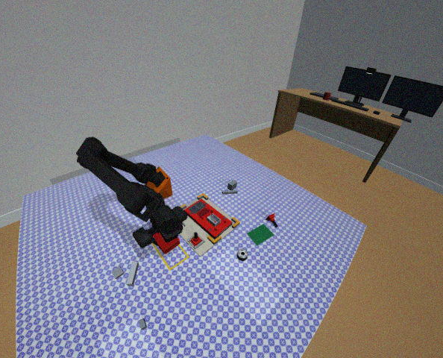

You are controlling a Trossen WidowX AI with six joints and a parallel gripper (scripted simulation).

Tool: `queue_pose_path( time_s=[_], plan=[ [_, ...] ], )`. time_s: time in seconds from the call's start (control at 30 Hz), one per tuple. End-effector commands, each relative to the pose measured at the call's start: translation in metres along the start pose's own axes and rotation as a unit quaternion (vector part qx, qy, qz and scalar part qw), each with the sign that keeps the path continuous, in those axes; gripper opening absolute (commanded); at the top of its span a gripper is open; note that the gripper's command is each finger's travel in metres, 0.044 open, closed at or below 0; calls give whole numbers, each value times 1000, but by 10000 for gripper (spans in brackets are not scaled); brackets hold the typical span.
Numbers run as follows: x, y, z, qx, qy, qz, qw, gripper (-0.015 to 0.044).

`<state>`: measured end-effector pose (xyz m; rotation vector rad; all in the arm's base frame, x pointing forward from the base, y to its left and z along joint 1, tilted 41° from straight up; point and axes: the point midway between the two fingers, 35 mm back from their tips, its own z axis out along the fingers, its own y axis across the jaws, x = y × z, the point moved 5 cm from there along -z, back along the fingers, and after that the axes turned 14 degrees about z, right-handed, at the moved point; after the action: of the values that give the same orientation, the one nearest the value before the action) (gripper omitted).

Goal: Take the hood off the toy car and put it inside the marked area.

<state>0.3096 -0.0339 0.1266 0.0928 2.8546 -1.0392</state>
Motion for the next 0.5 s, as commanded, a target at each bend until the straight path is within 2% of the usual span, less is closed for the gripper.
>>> queue_pose_path(
  time_s=[0.0,0.47],
  plan=[
    [0,0,4,2,0,-2,1000,0],
    [2,-1,16,3,0,-2,1000,0]
  ],
)
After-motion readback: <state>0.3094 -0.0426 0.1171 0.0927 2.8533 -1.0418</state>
